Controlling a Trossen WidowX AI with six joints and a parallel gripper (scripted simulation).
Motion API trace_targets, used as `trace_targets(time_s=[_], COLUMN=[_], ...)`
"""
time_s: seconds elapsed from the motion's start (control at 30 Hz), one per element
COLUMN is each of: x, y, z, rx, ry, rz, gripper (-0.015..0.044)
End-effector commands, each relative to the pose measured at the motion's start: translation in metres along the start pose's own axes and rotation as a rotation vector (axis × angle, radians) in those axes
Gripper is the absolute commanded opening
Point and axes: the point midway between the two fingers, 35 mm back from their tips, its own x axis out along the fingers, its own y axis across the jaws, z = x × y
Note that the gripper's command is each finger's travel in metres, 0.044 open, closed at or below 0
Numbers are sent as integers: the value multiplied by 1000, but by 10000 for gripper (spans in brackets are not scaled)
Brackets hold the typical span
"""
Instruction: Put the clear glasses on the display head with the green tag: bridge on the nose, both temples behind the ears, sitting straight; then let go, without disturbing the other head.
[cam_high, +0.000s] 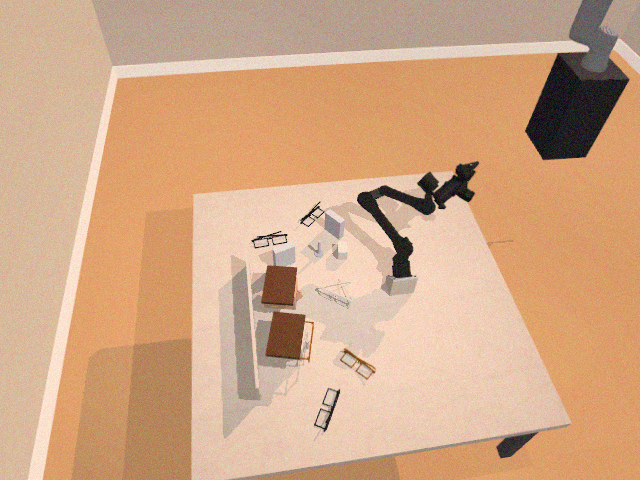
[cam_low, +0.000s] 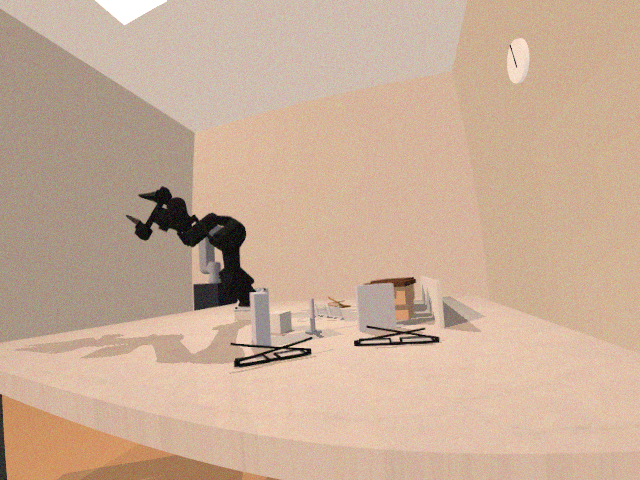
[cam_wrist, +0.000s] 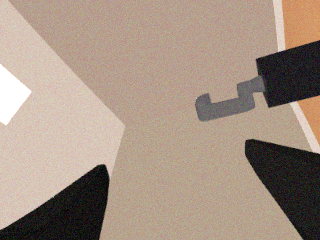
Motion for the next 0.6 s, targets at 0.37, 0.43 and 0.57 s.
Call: trace_targets(time_s=[0.37,0.43,0.57], x=[-9,-14,-26], y=[26,43,75], z=[11,23,47], rx=[-89,-152,-267], ry=[-55,-119,-258], rz=[89,141,225], gripper=[335,282,177])
